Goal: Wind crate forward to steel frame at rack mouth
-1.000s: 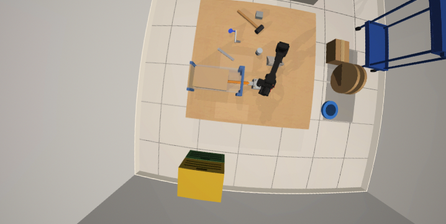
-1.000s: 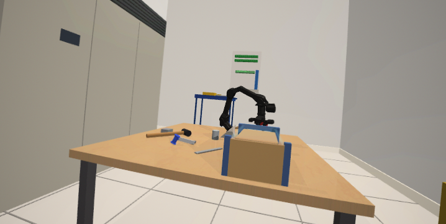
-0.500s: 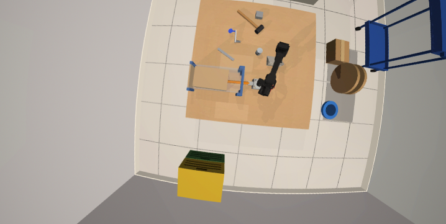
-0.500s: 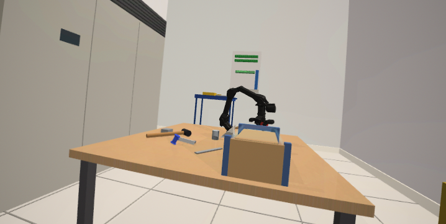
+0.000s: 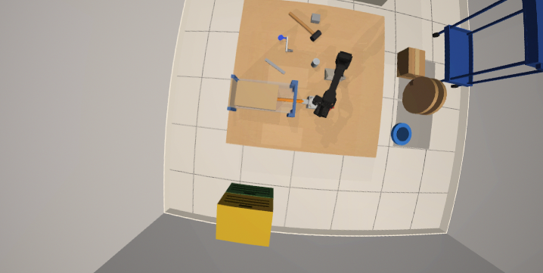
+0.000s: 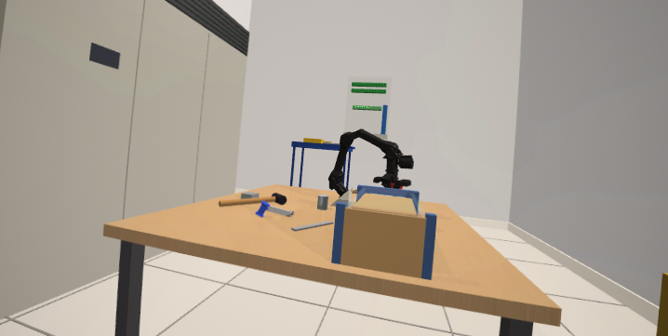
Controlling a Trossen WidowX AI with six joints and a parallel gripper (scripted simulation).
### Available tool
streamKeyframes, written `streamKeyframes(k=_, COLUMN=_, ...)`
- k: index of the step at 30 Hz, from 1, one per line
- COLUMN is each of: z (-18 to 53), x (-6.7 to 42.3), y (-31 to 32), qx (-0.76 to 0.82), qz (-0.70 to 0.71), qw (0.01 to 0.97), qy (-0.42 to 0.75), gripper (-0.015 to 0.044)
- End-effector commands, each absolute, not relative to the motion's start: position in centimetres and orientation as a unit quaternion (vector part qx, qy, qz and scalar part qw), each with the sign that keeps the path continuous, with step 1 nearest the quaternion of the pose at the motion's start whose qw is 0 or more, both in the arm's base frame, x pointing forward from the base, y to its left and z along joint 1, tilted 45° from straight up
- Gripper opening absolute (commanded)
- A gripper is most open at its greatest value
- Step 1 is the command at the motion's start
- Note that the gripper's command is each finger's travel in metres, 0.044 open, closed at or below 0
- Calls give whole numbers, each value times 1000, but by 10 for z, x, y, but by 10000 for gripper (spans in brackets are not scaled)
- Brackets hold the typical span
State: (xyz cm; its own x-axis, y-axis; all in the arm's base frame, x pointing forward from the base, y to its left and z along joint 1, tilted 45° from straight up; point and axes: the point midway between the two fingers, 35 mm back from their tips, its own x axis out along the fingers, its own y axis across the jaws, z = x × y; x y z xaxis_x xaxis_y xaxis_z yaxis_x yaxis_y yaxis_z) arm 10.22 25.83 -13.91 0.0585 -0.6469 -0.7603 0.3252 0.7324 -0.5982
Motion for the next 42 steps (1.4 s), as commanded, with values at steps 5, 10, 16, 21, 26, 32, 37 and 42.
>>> streamKeyframes(k=5, z=-142, x=103, y=255, qx=-147, qz=-334, qw=712, qy=600, gripper=0)
streamKeyframes(k=10, z=-142, x=103, y=255, qx=-148, qz=-332, qw=712, qy=601, gripper=0)
streamKeyframes(k=16, z=-143, x=104, y=257, qx=-132, qz=-344, qw=715, qy=594, gripper=0)
streamKeyframes(k=21, z=-143, x=104, y=257, qx=-132, qz=-344, qw=715, qy=594, gripper=0)
streamKeyframes(k=26, z=-144, x=105, y=258, qx=-117, qz=-355, qw=719, qy=587, gripper=0)
streamKeyframes(k=32, z=-144, x=105, y=258, qx=-114, qz=-357, qw=719, qy=585, gripper=0)
streamKeyframes(k=37, z=-143, x=104, y=257, qx=-122, qz=-351, qw=717, qy=589, gripper=0)
streamKeyframes(k=42, z=-141, x=103, y=255, qx=-152, qz=-330, qw=711, qy=602, gripper=0)
